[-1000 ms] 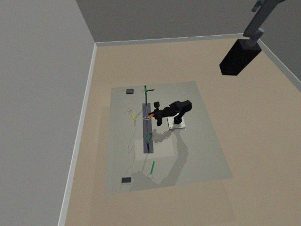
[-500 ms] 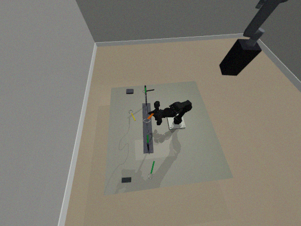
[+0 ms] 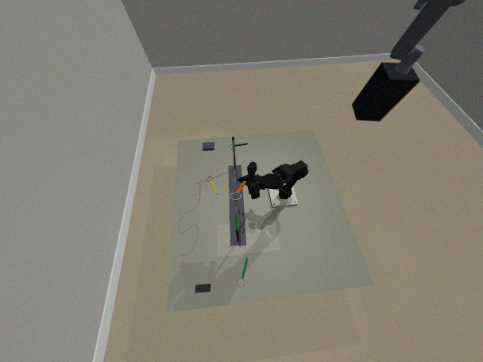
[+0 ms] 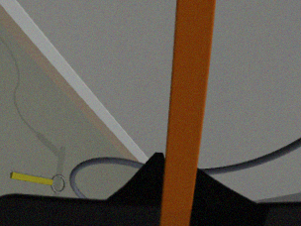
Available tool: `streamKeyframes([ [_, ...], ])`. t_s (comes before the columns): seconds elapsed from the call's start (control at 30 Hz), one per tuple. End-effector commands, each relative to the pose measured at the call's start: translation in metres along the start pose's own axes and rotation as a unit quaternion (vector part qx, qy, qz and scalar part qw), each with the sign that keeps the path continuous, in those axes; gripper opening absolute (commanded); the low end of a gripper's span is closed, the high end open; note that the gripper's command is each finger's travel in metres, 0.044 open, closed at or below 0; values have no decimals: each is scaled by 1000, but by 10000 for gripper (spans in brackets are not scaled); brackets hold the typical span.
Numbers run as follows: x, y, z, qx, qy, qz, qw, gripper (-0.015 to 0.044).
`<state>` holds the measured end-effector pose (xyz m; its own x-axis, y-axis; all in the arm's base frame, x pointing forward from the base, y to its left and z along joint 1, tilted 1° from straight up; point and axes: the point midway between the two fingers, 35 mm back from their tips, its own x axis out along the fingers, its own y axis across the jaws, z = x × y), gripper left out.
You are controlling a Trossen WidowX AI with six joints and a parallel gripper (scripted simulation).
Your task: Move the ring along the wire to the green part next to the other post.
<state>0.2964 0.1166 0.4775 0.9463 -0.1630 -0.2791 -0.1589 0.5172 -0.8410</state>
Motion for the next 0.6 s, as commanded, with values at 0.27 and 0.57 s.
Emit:
streamKeyframes([
  [0.27,-1,-6,0,-67,9,-32,997,-150],
  [0.57,-2,-10,1,-117,16,-55,991,-150],
])
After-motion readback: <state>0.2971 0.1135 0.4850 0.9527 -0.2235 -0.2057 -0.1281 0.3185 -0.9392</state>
